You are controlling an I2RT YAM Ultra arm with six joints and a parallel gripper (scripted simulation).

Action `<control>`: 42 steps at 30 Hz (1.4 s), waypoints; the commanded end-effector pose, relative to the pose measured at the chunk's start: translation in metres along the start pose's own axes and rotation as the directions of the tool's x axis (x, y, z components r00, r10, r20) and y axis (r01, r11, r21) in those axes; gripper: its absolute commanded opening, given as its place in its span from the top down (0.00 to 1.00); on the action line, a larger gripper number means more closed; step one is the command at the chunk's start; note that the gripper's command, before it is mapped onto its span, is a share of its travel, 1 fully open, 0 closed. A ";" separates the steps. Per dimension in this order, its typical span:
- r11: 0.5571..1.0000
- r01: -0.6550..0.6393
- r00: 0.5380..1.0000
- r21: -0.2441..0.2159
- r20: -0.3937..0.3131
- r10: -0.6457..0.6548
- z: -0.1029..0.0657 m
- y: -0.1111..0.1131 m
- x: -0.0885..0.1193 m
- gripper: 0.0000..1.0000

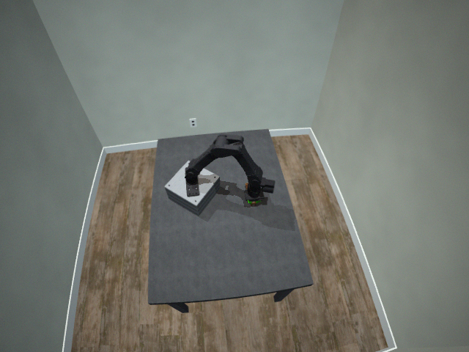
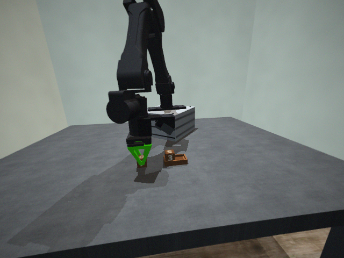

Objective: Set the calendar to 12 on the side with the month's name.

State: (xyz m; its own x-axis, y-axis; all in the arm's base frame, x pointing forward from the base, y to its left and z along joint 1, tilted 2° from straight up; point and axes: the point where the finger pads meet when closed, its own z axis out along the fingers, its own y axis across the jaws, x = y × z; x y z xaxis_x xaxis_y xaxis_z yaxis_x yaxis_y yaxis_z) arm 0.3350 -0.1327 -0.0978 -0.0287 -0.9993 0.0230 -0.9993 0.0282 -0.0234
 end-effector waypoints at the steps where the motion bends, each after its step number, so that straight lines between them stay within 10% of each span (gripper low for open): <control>1: 1.000 0.000 1.000 0.010 0.000 0.000 -0.003 -0.003 0.000 0.74; 18: 1.000 0.000 1.000 0.010 0.000 0.000 -0.006 -0.003 0.000 0.74; 35: 1.000 0.000 1.000 0.011 0.000 0.000 -0.096 -0.002 0.000 0.74; 42: 1.000 0.000 1.000 0.011 0.000 0.000 -0.103 -0.002 0.000 0.74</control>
State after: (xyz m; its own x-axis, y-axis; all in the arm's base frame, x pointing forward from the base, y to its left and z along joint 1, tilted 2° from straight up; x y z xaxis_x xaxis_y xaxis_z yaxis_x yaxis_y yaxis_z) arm 0.3412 -0.1344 0.0023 -0.0300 -0.9989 0.0361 -0.9978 0.0278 -0.0605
